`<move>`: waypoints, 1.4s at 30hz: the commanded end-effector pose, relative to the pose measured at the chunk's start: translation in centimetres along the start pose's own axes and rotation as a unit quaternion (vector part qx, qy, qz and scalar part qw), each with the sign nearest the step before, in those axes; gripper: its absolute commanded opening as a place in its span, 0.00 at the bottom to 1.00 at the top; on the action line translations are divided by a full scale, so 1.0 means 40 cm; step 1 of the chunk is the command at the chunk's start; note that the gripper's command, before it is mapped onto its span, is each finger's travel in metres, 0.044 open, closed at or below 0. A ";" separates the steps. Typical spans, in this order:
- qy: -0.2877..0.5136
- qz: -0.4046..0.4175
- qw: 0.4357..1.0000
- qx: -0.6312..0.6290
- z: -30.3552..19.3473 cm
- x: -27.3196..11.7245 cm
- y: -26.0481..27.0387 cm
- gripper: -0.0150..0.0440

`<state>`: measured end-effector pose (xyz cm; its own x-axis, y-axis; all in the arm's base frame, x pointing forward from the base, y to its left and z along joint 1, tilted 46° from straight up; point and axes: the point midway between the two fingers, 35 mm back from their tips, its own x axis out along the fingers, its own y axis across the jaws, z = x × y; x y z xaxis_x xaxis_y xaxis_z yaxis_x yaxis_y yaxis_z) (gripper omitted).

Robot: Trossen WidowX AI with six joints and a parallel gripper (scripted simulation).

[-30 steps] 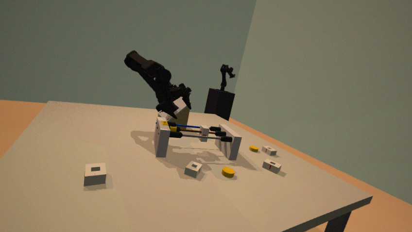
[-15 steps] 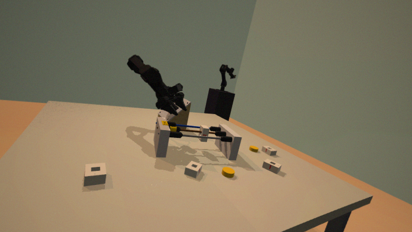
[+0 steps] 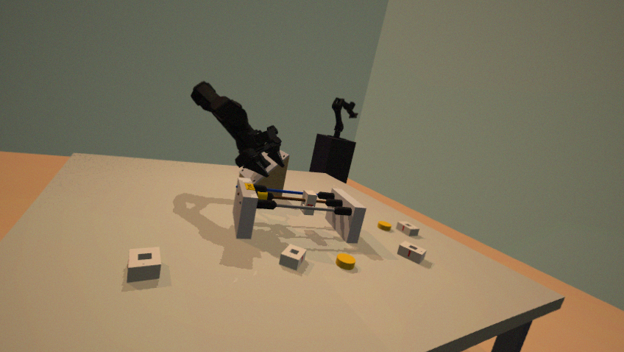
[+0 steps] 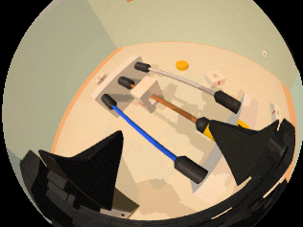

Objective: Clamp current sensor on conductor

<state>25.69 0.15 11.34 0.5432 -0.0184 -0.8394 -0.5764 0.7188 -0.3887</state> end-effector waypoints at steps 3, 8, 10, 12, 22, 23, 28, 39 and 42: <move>0.077 0.009 0.978 0.193 0.033 0.023 -0.006 1.00; 0.154 -0.025 0.913 0.376 0.067 0.052 -0.004 1.00; 0.180 -0.051 0.877 0.442 0.081 0.066 -0.002 1.00; 0.200 -0.082 0.837 0.502 0.096 0.079 0.002 1.00; 0.206 -0.272 0.621 0.706 0.172 0.154 0.038 1.00; 0.200 -0.287 0.603 0.717 0.178 0.160 0.042 1.00; 0.154 -0.358 0.517 0.762 0.208 0.192 0.066 1.00; 0.045 -0.433 0.378 0.817 0.246 0.236 0.106 1.00; 0.045 -0.433 0.378 0.817 0.246 0.236 0.106 1.00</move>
<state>33.49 8.03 6.40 0.0076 -0.6274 -0.7787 0.9993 0.0338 -0.0174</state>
